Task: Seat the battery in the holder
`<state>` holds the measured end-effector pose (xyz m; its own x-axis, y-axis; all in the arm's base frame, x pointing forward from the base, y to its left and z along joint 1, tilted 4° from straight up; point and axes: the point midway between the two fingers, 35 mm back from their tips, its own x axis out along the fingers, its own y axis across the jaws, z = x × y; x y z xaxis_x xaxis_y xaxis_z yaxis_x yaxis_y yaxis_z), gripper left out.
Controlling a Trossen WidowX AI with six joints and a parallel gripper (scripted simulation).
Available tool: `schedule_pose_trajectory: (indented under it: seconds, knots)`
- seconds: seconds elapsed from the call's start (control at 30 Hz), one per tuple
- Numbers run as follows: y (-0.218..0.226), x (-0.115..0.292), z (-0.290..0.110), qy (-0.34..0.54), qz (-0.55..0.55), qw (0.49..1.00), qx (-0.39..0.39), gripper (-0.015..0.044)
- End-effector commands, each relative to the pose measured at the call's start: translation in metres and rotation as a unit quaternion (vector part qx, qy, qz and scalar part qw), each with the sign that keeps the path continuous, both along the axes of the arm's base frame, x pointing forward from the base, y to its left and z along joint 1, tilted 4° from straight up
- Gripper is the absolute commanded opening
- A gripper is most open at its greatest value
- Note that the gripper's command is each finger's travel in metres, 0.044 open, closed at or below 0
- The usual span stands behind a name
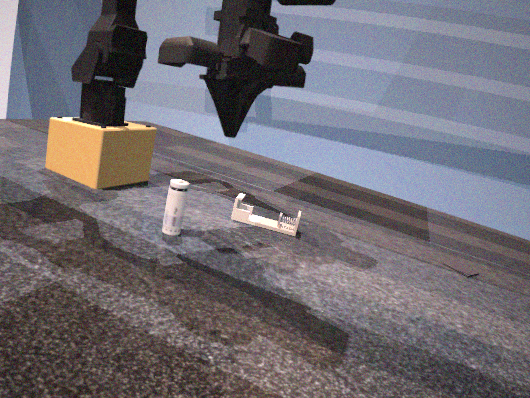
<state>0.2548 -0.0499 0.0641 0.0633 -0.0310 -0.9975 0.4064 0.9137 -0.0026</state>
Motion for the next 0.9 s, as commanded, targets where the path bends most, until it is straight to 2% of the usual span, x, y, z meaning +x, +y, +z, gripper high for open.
schedule_pose_trajectory:
  seconds: [0.0, 0.23, 0.53, 0.87]
  knots:
    - [-0.002, -0.013, -0.006, 0.054, -0.017, 0.998, 0.007, 0.0]
    - [-0.002, -0.013, -0.007, 0.054, -0.017, 0.998, 0.007, 0.0]
    - [-0.004, -0.017, -0.085, 0.054, -0.017, 0.998, 0.007, 0.0]
    - [-0.011, -0.019, -0.086, 0.054, -0.017, 0.998, 0.007, 0.0]
